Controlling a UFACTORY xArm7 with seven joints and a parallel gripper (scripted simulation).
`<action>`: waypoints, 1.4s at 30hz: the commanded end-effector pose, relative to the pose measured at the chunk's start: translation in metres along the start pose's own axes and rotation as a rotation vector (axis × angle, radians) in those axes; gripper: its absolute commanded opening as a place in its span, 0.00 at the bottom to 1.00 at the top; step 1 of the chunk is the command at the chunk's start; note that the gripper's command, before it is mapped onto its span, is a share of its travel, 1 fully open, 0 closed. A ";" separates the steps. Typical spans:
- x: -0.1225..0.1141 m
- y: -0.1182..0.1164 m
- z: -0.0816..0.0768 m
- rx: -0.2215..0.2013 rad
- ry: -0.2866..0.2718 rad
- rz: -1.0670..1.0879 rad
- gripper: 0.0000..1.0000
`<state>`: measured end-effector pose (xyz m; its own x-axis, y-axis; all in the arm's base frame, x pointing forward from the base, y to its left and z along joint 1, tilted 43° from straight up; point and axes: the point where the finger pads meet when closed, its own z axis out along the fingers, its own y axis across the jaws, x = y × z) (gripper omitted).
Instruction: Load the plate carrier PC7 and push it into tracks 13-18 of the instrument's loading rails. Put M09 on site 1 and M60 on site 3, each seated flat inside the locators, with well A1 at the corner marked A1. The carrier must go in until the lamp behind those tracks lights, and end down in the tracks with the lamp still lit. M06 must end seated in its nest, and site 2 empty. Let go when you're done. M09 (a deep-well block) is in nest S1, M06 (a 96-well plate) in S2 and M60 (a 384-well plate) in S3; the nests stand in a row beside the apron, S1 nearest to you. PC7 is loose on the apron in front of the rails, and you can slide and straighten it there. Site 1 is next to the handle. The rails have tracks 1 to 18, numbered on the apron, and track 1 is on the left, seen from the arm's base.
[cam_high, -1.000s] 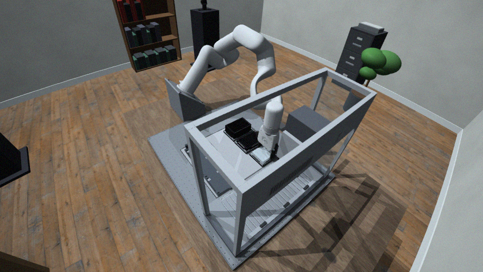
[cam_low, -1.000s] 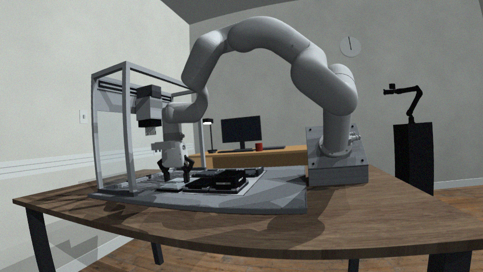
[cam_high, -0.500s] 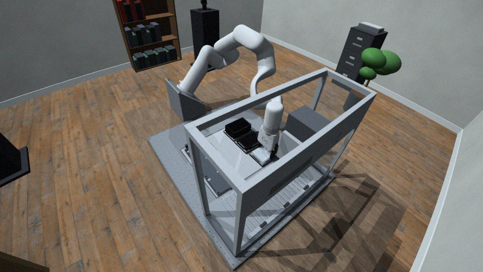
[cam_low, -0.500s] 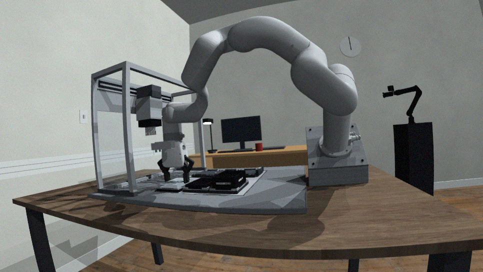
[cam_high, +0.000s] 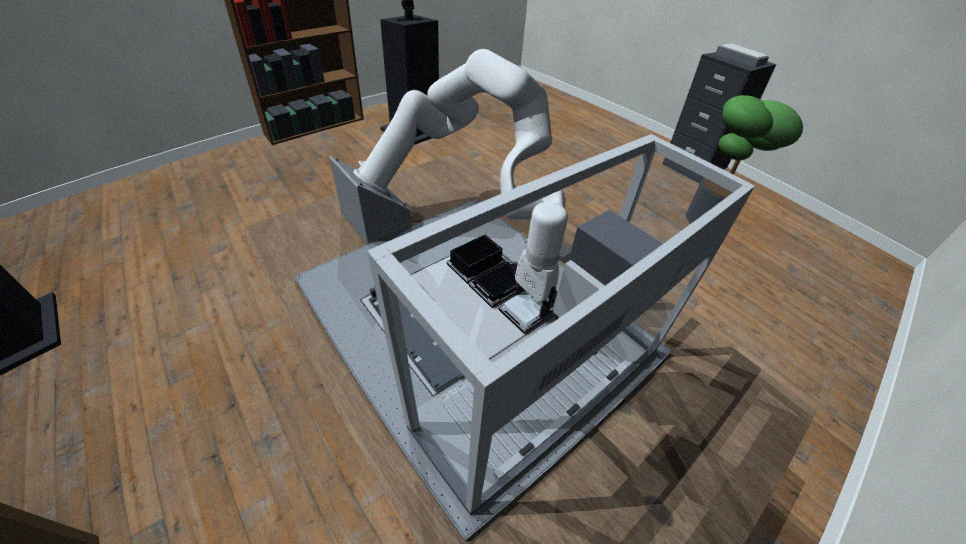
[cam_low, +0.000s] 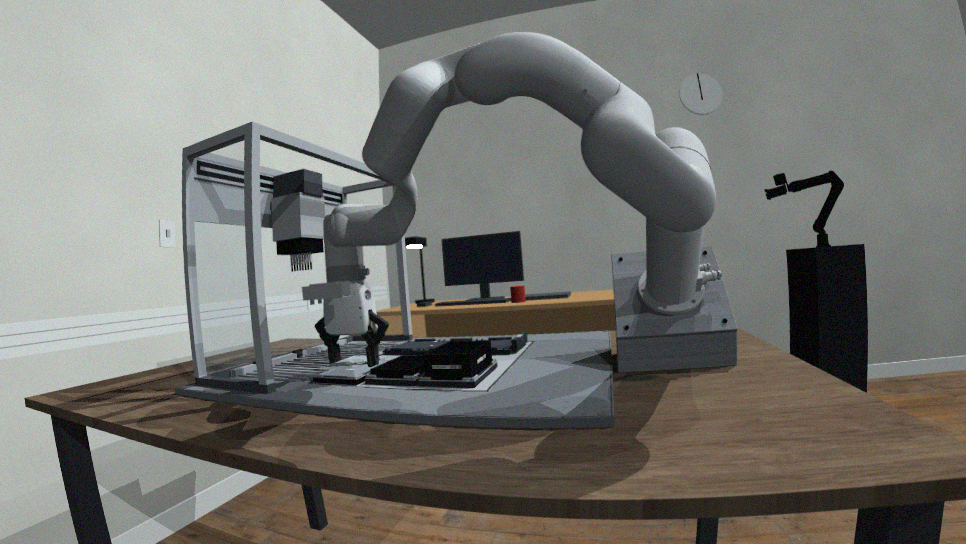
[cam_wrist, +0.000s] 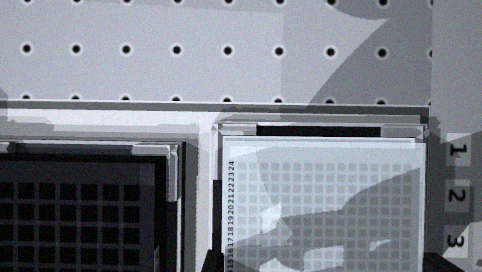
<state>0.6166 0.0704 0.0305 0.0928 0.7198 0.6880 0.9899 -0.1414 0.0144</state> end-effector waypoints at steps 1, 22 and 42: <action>-0.001 0.002 -0.003 -0.005 -0.002 0.000 0.00; -0.001 0.002 -0.003 -0.005 -0.002 0.000 0.00; -0.001 0.002 -0.007 -0.005 -0.002 0.000 0.00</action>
<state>0.6164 0.0678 0.0331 0.0928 0.7199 0.6878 0.9898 -0.1418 0.0148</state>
